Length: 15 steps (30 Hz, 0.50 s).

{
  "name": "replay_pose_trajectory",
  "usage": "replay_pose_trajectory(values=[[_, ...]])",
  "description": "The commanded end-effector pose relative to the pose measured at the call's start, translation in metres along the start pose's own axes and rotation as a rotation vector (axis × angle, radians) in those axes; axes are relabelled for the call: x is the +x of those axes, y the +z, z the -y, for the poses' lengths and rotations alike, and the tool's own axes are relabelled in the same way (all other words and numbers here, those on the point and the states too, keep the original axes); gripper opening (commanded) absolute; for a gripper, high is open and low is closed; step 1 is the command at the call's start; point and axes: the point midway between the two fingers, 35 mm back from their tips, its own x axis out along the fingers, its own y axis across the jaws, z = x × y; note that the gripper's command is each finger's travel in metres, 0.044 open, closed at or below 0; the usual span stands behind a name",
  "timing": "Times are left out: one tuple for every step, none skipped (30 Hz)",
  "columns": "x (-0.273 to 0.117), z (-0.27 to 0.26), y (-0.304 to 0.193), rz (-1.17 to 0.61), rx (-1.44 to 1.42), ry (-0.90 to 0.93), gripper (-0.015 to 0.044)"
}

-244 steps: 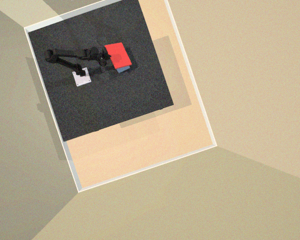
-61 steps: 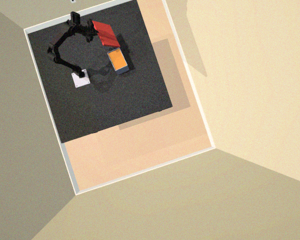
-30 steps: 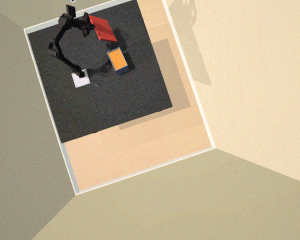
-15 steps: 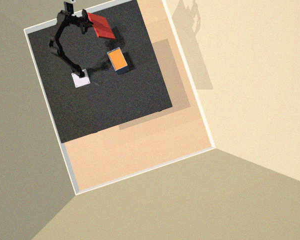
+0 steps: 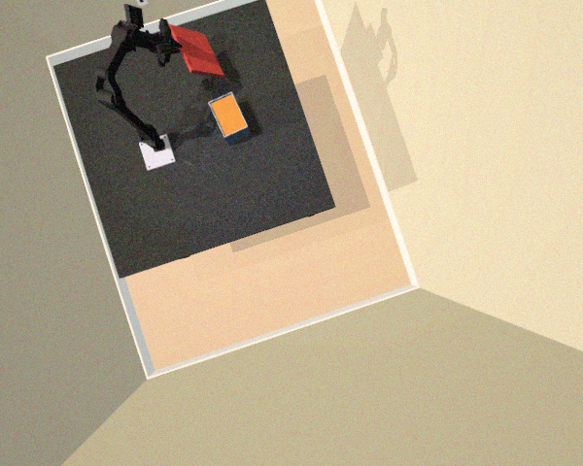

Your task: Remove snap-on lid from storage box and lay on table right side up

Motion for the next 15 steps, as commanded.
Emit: replay_pose_trajectory(values=[[0.0025, 0.0022, 0.0017, 0.003, 0.008, 0.009, 0.0], [0.0033, 0.0032, 0.0018, 0.003, 0.008, 0.009, 0.0], [0.0039, 0.0039, 0.0019, 0.003, 0.008, 0.009, 0.0], [0.0045, 0.0046, 0.0019, 0.003, 0.008, 0.009, 0.0], [0.005, 0.0052, 0.0019, 0.003, 0.008, 0.009, 0.0], [0.0055, 0.0058, 0.0019, 0.003, 0.008, 0.009, 0.0], [0.006, 0.0064, 0.0019, 0.003, 0.008, 0.009, 0.0], [0.0065, 0.007, 0.0019, 0.003, 0.008, 0.009, 0.0], [0.007, 0.0076, 0.0019, 0.003, 0.008, 0.009, 0.0], [0.0075, 0.0082, 0.0019, 0.003, 0.008, 0.009, 0.0], [0.008, 0.0088, 0.0019, 0.003, 0.008, 0.009, 0.0], [0.0086, 0.0094, 0.0019, 0.003, 0.008, 0.009, 0.0], [0.0091, 0.01, 0.0019, 0.003, 0.008, 0.009, 0.0], [0.0096, 0.0106, 0.0019, 0.003, 0.008, 0.009, 0.0], [0.0101, 0.0112, 0.0019, 0.003, 0.008, 0.009, 0.0]])
